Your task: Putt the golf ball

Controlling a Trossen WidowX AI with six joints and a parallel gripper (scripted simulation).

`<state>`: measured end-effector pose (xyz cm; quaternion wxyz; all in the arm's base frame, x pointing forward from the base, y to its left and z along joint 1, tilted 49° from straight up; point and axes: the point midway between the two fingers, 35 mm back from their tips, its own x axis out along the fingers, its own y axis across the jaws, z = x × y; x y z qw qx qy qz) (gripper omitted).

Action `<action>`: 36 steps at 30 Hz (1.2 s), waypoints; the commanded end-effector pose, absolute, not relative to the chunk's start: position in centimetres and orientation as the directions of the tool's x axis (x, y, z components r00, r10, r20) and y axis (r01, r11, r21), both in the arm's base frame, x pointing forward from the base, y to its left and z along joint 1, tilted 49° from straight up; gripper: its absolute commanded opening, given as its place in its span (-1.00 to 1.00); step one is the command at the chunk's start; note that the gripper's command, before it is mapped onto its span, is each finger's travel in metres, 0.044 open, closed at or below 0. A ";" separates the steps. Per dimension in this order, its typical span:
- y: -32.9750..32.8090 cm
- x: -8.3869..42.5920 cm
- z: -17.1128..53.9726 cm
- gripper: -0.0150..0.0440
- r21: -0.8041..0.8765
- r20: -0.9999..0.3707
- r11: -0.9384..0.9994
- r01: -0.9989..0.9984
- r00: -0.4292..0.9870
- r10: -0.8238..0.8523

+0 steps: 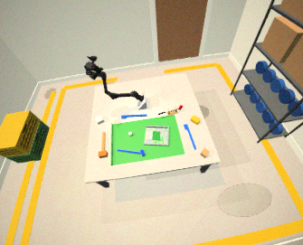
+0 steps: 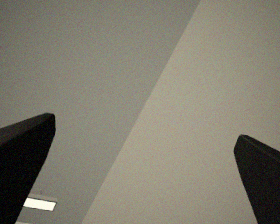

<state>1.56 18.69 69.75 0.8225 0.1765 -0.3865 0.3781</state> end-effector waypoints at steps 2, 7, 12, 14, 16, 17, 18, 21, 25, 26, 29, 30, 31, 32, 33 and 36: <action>26.0 0.6 66.2 1.00 -0.191 0.691 0.670 -0.718 0.386 0.611; 31.2 1.5 63.0 1.00 -0.329 0.620 0.676 -0.660 0.389 0.681; 36.2 3.4 59.2 1.00 -0.459 0.531 0.658 -0.597 0.409 0.742; 38.2 4.3 57.2 1.00 -0.512 0.476 0.636 -0.577 0.426 0.769; 40.1 5.5 54.9 1.00 -0.565 0.413 0.609 -0.556 0.448 0.793; 41.0 6.2 53.7 1.00 -0.590 0.380 0.594 -0.547 0.460 0.802; 41.9 6.9 52.4 1.00 -0.614 0.346 0.577 -0.539 0.473 0.810; 44.1 9.2 48.6 1.00 -0.678 0.241 0.521 -0.518 0.513 0.824; 46.2 12.3 43.4 1.00 -0.752 0.109 0.432 -0.498 0.553 0.826; 46.6 13.1 42.1 1.00 -0.769 0.078 0.407 -0.493 0.559 0.825; 47.4 15.5 38.2 1.00 -0.809 -0.020 0.328 -0.489 0.580 0.815; 47.5 16.3 36.8 1.00 -0.817 -0.057 0.303 -0.491 0.590 0.805; 47.7 17.0 35.4 1.00 -0.823 -0.094 0.277 -0.495 0.601 0.794; 47.7 17.8 34.0 1.00 -0.829 -0.131 0.252 -0.500 0.610 0.781; 47.7 18.5 32.7 1.00 -0.833 -0.168 0.226 -0.506 0.620 0.767; 47.4 21.0 28.0 1.00 -0.835 -0.289 0.142 -0.531 0.645 0.707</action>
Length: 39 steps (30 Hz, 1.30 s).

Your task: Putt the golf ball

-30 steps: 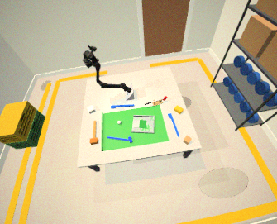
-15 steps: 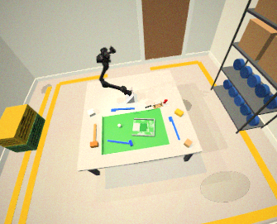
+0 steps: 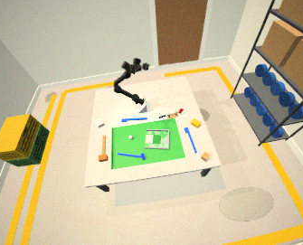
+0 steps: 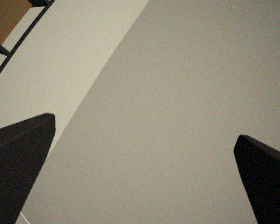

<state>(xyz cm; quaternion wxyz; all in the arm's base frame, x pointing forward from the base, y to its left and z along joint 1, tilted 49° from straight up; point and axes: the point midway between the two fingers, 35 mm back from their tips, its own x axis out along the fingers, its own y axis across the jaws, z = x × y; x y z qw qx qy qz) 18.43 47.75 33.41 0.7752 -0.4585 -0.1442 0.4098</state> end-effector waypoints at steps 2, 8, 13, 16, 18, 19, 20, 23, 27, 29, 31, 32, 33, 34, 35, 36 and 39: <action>46.8 22.5 25.1 1.00 -0.829 -0.364 0.091 -0.552 0.656 0.662; 43.7 26.5 16.3 1.00 -0.769 -0.578 -0.052 -0.637 0.659 0.481; 39.5 29.0 9.2 1.00 -0.672 -0.730 -0.143 -0.727 0.617 0.293; 36.4 30.0 5.3 1.00 -0.593 -0.804 -0.180 -0.784 0.570 0.169; 34.2 30.4 2.8 1.00 -0.533 -0.845 -0.196 -0.823 0.528 0.083; 33.0 30.5 1.6 1.00 -0.500 -0.863 -0.202 -0.842 0.503 0.039; 31.7 30.5 0.4 1.00 -0.466 -0.879 -0.205 -0.861 0.477 -0.005; 27.8 30.4 -2.9 1.00 -0.353 -0.913 -0.203 -0.913 0.384 -0.138; 22.4 29.4 -6.5 1.00 -0.190 -0.924 -0.170 -0.967 0.235 -0.303; 19.5 28.7 -8.1 1.00 -0.094 -0.911 -0.138 -0.986 0.141 -0.388; 16.4 27.7 -9.5 1.00 0.007 -0.884 -0.095 -0.995 0.038 -0.466; 15.0 27.1 -10.0 1.00 0.057 -0.866 -0.070 -0.996 -0.015 -0.501; 13.8 26.6 -10.5 1.00 0.099 -0.848 -0.048 -0.994 -0.059 -0.527; 13.1 26.2 -10.7 1.00 0.124 -0.836 -0.034 -0.992 -0.086 -0.542; 12.9 26.1 -10.8 1.00 0.132 -0.832 -0.029 -0.991 -0.095 -0.547; 12.9 26.1 -10.8 1.00 0.132 -0.832 -0.029 -0.991 -0.095 -0.547; 13.0 25.7 -10.8 1.00 0.133 -0.832 -0.029 -0.991 -0.095 -0.546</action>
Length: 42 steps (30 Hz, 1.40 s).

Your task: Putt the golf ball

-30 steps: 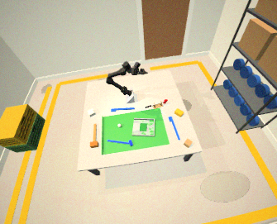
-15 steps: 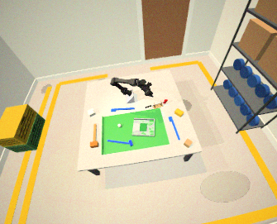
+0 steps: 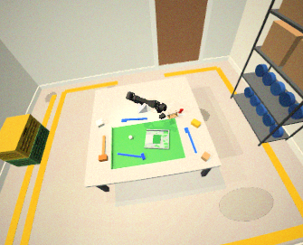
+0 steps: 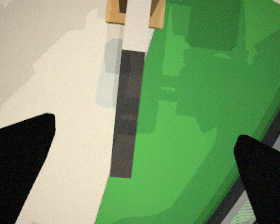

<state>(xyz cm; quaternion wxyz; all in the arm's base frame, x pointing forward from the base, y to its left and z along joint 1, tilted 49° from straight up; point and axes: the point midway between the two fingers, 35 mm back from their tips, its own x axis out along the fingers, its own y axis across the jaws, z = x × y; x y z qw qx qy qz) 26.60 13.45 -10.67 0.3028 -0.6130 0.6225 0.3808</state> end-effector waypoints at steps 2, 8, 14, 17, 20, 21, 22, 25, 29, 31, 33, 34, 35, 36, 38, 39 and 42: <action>13.0 25.5 -10.9 1.00 0.133 -0.832 -0.029 -0.991 -0.095 -0.546; 12.5 25.5 -11.4 1.00 0.133 -0.832 -0.029 -0.991 -0.095 -0.547; 11.3 25.4 -12.5 1.00 0.132 -0.832 -0.029 -0.991 -0.095 -0.547; 11.1 25.4 -12.6 1.00 0.132 -0.832 -0.029 -0.991 -0.095 -0.547; 10.1 25.3 -13.5 1.00 0.132 -0.831 -0.029 -0.991 -0.095 -0.548; 9.8 25.2 -13.8 1.00 0.132 -0.831 -0.029 -0.991 -0.095 -0.548; 9.6 25.2 -13.9 1.00 0.132 -0.831 -0.029 -0.991 -0.095 -0.548; 9.5 25.2 -14.0 1.00 0.132 -0.831 -0.029 -0.991 -0.095 -0.548; 9.4 25.2 -14.1 1.00 0.132 -0.831 -0.029 -0.991 -0.095 -0.548; 9.3 25.2 -14.2 1.00 0.132 -0.831 -0.029 -0.991 -0.095 -0.548; 9.1 25.2 -14.4 1.00 0.132 -0.831 -0.029 -0.991 -0.095 -0.548; 9.0 25.2 -14.5 1.00 0.132 -0.831 -0.029 -0.991 -0.095 -0.548; 8.9 25.2 -14.6 1.00 0.132 -0.831 -0.029 -0.991 -0.095 -0.549; 8.7 25.2 -14.7 1.00 0.132 -0.831 -0.029 -0.991 -0.095 -0.549; 8.5 25.1 -14.9 1.00 0.132 -0.831 -0.029 -0.991 -0.095 -0.549; 8.4 25.1 -15.0 1.00 0.132 -0.831 -0.029 -0.991 -0.095 -0.549; 8.0 25.1 -15.3 1.00 0.132 -0.830 -0.029 -0.991 -0.095 -0.549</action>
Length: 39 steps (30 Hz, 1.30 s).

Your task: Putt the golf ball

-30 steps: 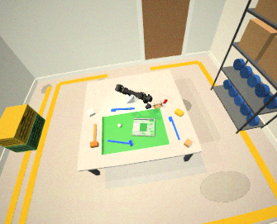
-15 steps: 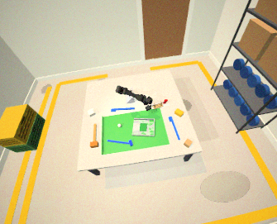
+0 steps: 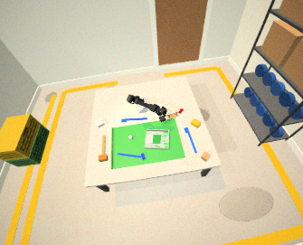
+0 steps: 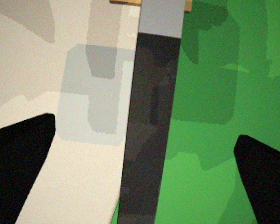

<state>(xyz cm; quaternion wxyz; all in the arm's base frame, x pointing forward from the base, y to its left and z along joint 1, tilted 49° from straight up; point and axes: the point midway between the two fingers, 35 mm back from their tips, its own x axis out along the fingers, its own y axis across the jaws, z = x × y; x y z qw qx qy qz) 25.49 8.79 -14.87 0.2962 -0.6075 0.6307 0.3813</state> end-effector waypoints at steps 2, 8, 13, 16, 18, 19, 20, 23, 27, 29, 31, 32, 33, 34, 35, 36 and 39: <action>7.8 25.1 -15.5 1.00 0.132 -0.830 -0.029 -0.991 -0.095 -0.549; 7.7 25.0 -15.6 1.00 0.132 -0.830 -0.029 -0.991 -0.095 -0.549; 8.0 25.3 -15.5 0.64 0.126 -0.834 -0.026 -0.992 -0.091 -0.543; 8.0 25.3 -15.5 0.38 0.126 -0.834 -0.026 -0.992 -0.091 -0.543; 8.0 25.3 -15.5 0.20 0.126 -0.834 -0.026 -0.992 -0.091 -0.543; 8.0 25.3 -15.5 0.11 0.126 -0.834 -0.026 -0.992 -0.091 -0.543; 8.0 25.3 -15.5 0.02 0.126 -0.834 -0.026 -0.992 -0.091 -0.543; 8.0 25.3 -15.5 -0.25 0.126 -0.834 -0.026 -0.992 -0.091 -0.543; 8.0 25.3 -15.5 -0.40 0.126 -0.834 -0.026 -0.992 -0.091 -0.543; 8.0 25.3 -15.5 -0.45 0.126 -0.834 -0.026 -0.992 -0.091 -0.543; 8.0 25.3 -15.5 -0.49 0.126 -0.834 -0.026 -0.992 -0.091 -0.543; 8.1 25.3 -15.4 -0.49 0.126 -0.835 -0.026 -0.992 -0.091 -0.543; 8.3 25.4 -15.3 -0.49 0.126 -0.835 -0.026 -0.992 -0.091 -0.543; 8.5 25.4 -15.1 -0.49 0.126 -0.835 -0.027 -0.992 -0.091 -0.543; 8.9 25.5 -14.8 -0.49 0.126 -0.835 -0.027 -0.992 -0.091 -0.542; 9.3 25.6 -14.5 -0.49 0.126 -0.836 -0.027 -0.992 -0.092 -0.542; 10.8 25.9 -13.3 -0.49 0.126 -0.837 -0.027 -0.992 -0.092 -0.540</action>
